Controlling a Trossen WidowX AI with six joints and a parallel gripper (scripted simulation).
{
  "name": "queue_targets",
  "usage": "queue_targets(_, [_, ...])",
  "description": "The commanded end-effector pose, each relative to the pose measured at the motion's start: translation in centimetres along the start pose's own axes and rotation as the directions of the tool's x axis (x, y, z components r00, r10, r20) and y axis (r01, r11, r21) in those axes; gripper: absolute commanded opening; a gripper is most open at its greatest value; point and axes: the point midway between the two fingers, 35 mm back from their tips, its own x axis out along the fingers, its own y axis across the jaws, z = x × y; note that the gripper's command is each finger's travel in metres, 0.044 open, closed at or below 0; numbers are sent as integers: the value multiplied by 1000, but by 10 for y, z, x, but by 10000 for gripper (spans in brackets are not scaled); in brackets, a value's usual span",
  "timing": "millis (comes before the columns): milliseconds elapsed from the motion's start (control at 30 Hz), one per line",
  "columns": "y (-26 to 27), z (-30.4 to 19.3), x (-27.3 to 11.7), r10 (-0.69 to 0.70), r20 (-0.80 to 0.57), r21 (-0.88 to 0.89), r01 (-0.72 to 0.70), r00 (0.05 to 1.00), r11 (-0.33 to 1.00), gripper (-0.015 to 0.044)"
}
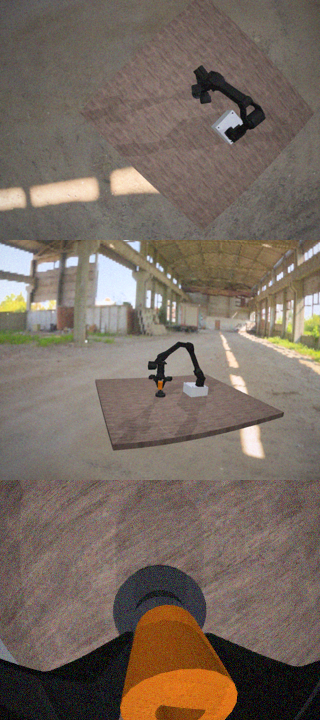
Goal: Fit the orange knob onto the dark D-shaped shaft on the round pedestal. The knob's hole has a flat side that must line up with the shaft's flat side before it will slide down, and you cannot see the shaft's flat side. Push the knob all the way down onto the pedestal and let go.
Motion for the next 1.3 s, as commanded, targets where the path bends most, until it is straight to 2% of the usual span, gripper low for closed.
queue_targets(0, [-1,0,-1,-7,1,-5,7,1000,1000,0])
queue_targets(1267, [2,-1,2,-7,1,-5,7,1000,1000,0])
